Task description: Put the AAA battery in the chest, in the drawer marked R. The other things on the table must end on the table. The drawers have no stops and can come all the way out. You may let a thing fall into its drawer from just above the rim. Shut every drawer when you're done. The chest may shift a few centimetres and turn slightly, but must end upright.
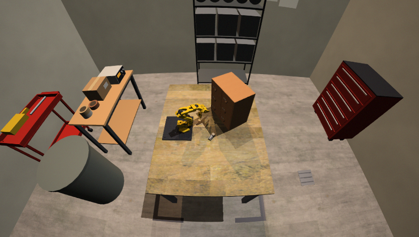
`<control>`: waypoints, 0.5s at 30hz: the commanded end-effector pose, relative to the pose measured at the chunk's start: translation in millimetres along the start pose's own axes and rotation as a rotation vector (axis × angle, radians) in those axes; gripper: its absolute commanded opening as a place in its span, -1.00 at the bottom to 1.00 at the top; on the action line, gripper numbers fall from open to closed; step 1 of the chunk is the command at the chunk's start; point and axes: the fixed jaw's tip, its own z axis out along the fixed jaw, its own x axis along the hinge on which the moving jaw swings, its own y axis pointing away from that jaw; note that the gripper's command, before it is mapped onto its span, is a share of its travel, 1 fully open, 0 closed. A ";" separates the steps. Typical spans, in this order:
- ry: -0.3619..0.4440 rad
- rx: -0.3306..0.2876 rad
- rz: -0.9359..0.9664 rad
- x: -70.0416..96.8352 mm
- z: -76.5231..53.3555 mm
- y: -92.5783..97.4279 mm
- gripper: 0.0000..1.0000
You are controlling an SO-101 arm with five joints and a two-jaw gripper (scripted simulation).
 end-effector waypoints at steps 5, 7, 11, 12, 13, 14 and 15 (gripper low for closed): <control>-0.059 0.005 0.005 2.1 -19.4 -2.0 -0.57; -0.059 0.005 0.005 2.1 -19.4 -2.0 -0.57; -0.091 0.005 0.006 0.8 -29.2 -2.2 -0.57; -0.099 0.005 0.006 0.4 -31.7 -2.3 -0.57; -0.107 0.005 0.006 -0.1 -34.4 -2.3 -0.57; -0.115 0.005 0.007 -0.7 -37.0 -2.3 -0.57; -0.123 0.005 0.007 -1.3 -39.7 -2.4 -0.57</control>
